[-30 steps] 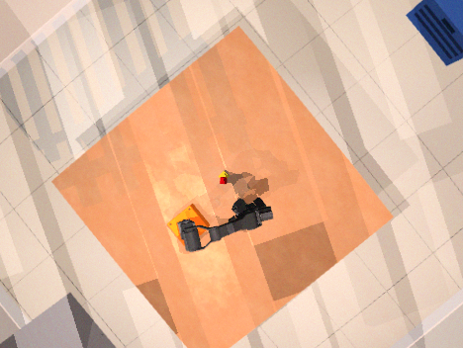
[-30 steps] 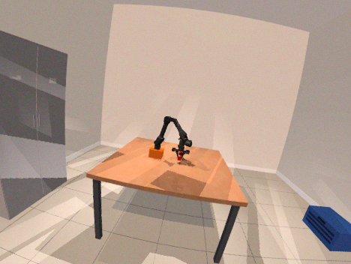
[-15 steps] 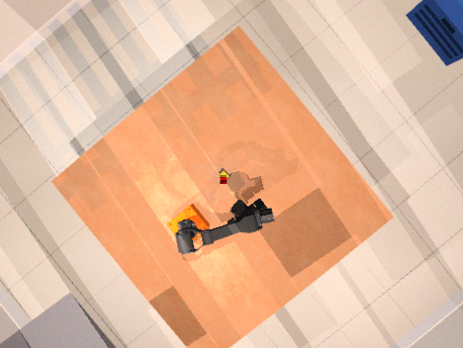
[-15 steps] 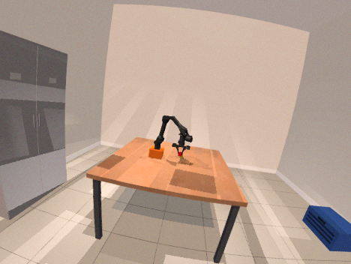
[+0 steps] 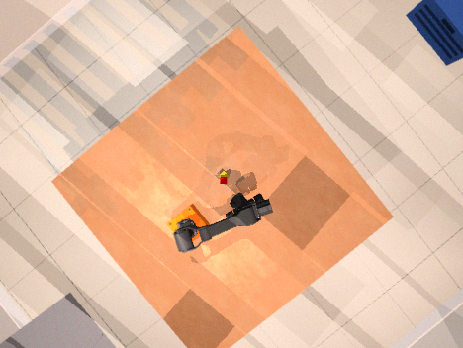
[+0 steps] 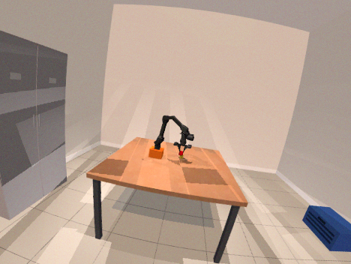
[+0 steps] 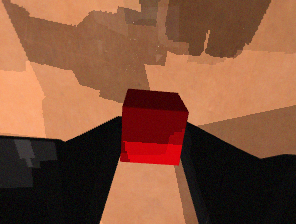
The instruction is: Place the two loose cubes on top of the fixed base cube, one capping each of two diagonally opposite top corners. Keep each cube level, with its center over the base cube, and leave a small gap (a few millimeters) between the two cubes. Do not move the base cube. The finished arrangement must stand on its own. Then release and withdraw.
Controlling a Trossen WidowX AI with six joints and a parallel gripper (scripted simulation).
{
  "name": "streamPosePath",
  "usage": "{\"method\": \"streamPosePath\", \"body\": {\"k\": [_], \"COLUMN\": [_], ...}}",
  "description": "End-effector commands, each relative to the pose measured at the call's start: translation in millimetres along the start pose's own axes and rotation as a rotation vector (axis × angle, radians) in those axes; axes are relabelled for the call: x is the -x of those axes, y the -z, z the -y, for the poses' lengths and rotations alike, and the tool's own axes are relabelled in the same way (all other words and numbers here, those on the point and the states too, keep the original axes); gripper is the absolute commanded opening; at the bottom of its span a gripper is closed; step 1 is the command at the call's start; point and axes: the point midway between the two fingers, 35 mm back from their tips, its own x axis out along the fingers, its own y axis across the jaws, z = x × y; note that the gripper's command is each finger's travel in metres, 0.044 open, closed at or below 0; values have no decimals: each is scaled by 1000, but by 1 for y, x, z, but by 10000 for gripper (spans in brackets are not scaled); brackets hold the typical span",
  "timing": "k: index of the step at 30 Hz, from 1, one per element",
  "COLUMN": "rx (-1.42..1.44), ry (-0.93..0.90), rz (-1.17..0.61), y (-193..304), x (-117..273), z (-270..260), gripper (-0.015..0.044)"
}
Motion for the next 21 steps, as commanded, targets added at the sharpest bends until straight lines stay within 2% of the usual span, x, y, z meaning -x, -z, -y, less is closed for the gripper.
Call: {"method": "streamPosePath", "body": {"k": [1,21], "rx": [-36,-216], "ry": [8,14], "rz": [4,19], "y": [-10,-72], "x": [1,0], "z": [5,17], "gripper": [105,105]}}
